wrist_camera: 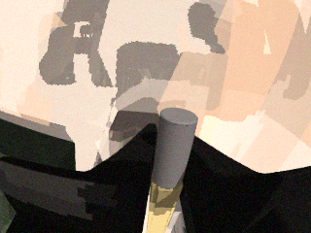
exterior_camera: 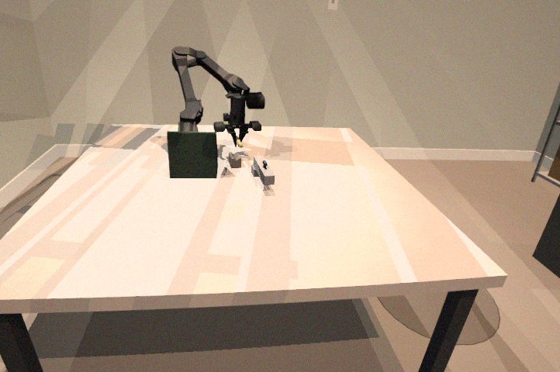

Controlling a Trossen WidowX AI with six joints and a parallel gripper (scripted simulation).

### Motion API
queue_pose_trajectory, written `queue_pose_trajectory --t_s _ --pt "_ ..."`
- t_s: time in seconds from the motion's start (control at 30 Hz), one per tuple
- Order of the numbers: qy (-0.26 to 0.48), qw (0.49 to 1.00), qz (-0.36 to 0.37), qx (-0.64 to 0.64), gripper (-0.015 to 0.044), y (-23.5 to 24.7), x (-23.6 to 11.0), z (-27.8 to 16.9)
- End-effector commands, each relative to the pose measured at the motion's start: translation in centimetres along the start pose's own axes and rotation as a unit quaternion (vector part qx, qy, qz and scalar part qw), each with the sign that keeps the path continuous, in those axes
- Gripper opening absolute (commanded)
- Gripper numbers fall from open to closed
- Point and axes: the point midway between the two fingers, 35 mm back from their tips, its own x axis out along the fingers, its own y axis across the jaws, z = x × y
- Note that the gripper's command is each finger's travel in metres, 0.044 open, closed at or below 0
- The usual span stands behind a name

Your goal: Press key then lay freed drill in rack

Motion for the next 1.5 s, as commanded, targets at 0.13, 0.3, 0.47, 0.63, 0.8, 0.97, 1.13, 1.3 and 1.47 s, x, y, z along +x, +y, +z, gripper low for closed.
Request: queue_pose_trajectory --t_s 0.13,0.3,0.47,0.63,0.8,0.97,1.13,1.3,1.47 --pt "0.001 1.000 0.002 0.005 0.0000 1.4 0.2 0.2" --pt "0.001 1.000 0.002 0.005 0.0000 1.7 0.6 0.2" --pt "0.001 1.000 0.002 0.005 0.0000 1.6 1.6 0.2" --pt "0.000 1.000 0.002 0.005 0.0000 1.7 2.6 0.2" --pt "0.000 1.000 0.002 0.005 0.0000 1.7 2.9 0.2" --pt "0.000 1.000 0.002 0.005 0.0000 1.7 3.5 0.2" --pt "0.000 1.000 0.002 0.005 0.0000 1.6 4.1 0.3" --pt "0.000 1.000 0.002 0.005 0.0000 1.6 4.7 0.3" --pt "0.000 1.000 0.002 0.006 0.0000 1.7 5.3 0.3"
